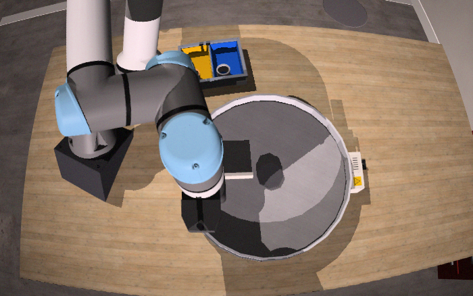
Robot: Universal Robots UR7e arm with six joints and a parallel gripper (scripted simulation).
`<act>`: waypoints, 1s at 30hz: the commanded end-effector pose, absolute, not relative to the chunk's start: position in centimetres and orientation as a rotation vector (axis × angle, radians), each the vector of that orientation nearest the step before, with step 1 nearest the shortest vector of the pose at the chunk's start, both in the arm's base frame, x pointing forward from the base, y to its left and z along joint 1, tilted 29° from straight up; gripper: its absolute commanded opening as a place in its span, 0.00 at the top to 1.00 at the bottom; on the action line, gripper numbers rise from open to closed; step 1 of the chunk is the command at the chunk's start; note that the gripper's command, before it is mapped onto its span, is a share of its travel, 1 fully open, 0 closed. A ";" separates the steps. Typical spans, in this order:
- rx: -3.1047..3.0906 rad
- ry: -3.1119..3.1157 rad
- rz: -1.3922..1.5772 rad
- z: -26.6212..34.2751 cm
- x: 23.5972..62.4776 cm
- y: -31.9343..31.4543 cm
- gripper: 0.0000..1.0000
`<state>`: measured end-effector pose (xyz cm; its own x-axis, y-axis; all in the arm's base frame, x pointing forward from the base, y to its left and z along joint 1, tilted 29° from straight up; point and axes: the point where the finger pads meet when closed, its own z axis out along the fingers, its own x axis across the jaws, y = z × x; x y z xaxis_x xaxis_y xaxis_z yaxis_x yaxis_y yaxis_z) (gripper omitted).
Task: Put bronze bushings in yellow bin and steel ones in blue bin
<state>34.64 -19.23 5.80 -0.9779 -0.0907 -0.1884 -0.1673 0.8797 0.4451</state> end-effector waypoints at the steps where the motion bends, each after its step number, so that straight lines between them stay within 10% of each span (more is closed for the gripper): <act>1: -0.201 2.888 0.702 6.4 34.5 -19.6 1.00; 30: 0.247 2.949 0.751 10.8 32.3 -10.2 1.00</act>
<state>32.85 -12.02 9.70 -0.9893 0.1235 -0.0773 0.0719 0.8754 0.4780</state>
